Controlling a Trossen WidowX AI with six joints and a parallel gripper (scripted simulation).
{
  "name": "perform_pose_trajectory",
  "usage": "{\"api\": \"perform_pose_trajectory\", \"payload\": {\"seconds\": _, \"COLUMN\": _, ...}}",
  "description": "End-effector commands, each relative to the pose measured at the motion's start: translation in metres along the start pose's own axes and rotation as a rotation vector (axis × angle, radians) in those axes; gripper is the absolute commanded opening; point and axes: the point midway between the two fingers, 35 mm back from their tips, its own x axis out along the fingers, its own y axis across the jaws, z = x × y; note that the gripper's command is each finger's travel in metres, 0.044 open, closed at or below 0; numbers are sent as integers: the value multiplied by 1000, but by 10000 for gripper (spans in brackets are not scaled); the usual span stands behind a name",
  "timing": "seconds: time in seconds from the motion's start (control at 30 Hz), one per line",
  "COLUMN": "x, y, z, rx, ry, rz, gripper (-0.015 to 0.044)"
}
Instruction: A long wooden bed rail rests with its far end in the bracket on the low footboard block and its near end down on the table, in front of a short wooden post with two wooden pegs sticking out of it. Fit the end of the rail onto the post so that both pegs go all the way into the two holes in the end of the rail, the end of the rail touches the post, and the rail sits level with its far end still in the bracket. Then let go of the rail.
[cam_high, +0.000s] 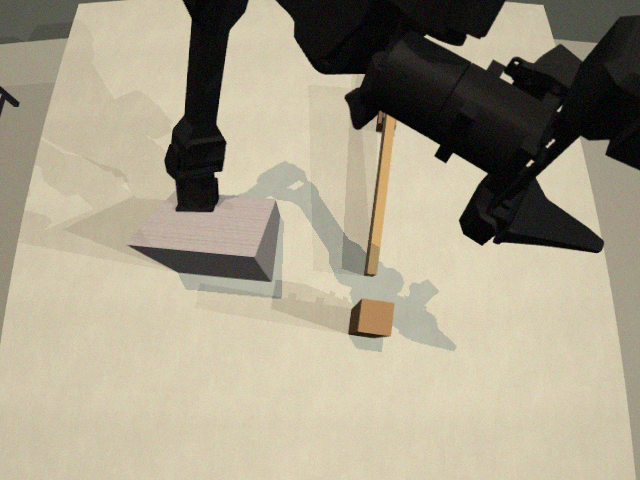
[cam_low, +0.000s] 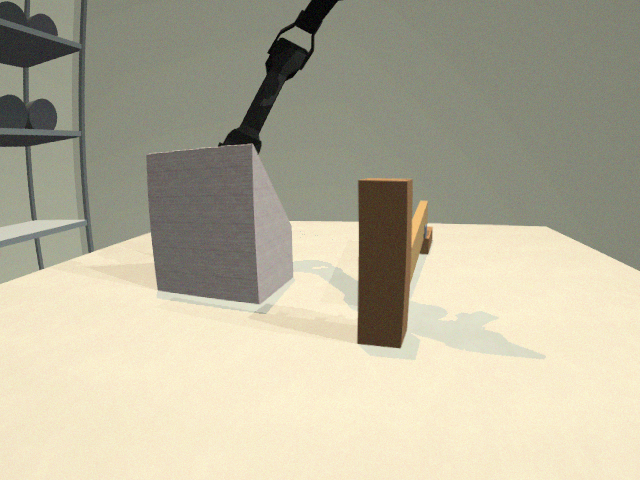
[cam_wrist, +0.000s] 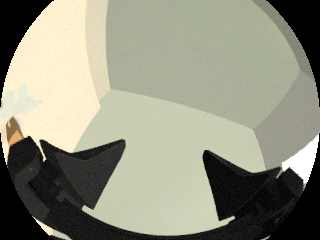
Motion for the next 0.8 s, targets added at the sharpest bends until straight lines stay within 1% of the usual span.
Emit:
{"api": "perform_pose_trajectory", "payload": {"seconds": 0.0, "x": 13, "y": 57, "z": 11, "rx": -38, "ry": -23, "rz": 179, "gripper": 440}}
{"api": "perform_pose_trajectory", "payload": {"seconds": 0.17, "x": 16, "y": 140, "z": 31, "rx": -95, "ry": -74, "rz": 440, "gripper": 440}}
{"api": "perform_pose_trajectory", "payload": {"seconds": 0.37, "x": -4, "y": 236, "z": 57, "rx": -162, "ry": -162, "rz": 758, "gripper": 440}}
{"api": "perform_pose_trajectory", "payload": {"seconds": 0.57, "x": -46, "y": 321, "z": 79, "rx": -218, "ry": -273, "rz": 1079, "gripper": 440}}
{"api": "perform_pose_trajectory", "payload": {"seconds": 0.77, "x": -105, "y": 389, "z": 98, "rx": -251, "ry": -401, "rz": 1403, "gripper": 440}}
